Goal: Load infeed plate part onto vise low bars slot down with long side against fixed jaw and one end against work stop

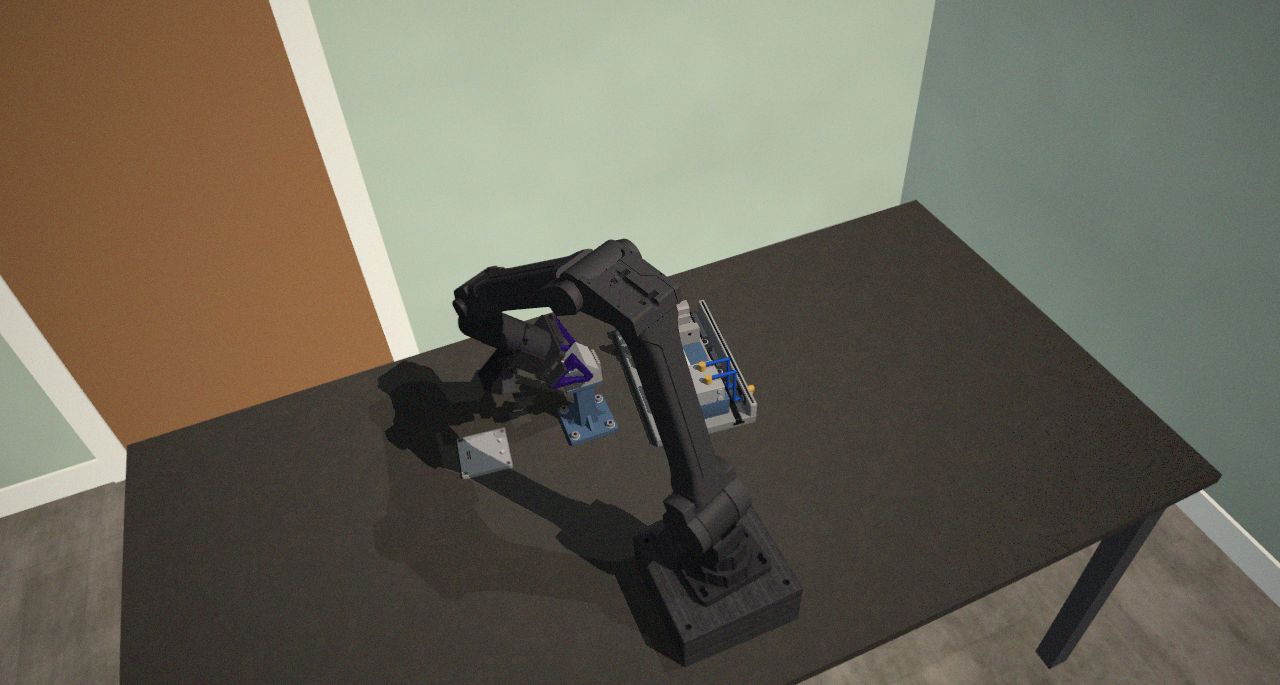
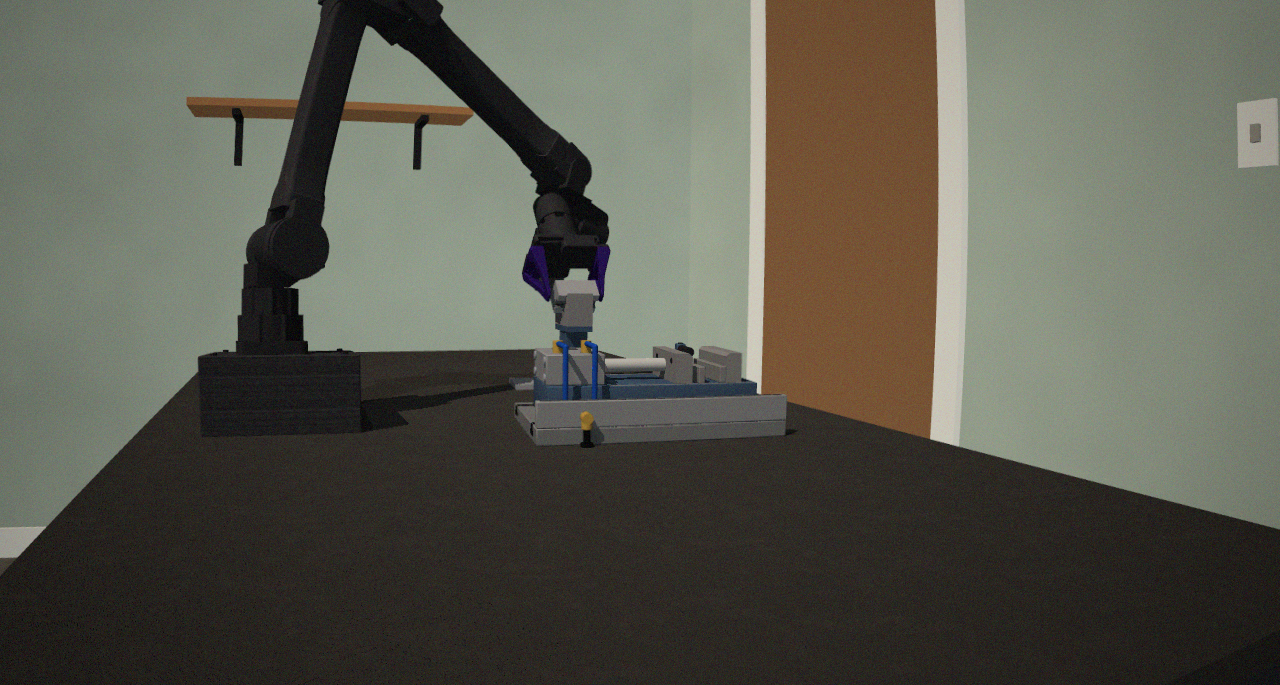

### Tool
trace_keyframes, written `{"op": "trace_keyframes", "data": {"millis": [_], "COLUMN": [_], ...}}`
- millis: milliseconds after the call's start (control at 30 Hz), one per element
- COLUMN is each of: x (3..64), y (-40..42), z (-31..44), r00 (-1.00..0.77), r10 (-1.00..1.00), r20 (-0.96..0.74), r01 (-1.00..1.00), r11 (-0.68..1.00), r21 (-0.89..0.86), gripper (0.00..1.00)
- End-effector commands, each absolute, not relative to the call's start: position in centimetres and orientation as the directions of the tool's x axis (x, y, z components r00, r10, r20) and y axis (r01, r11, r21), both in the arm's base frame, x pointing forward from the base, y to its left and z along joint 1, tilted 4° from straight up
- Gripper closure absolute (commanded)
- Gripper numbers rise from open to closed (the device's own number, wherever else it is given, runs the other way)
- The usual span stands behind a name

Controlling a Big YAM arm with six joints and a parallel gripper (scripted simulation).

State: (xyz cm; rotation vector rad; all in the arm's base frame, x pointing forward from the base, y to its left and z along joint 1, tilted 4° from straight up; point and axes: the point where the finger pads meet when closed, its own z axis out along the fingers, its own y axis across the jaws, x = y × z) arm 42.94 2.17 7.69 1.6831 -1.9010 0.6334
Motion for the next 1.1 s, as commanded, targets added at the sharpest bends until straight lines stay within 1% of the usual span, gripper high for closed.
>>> {"op": "trace_keyframes", "data": {"millis": [0,433,467,1067], "x": [44.45,44.45,44.45,44.39], "y": [3.10,3.10,3.10,3.09], "z": [8.14,8.14,8.14,8.05], "r00": [-0.103,-0.103,-0.103,-0.102], "r10": [-0.752,-0.752,-0.752,-0.752], "r20": [0.652,0.652,0.652,0.651], "r01": [-0.993,-0.993,-0.993,-0.993], "r11": [0.114,0.114,0.114,0.113], "r21": [-0.026,-0.026,-0.026,-0.024], "gripper": [0.19,0.19,1.00,1.00]}}
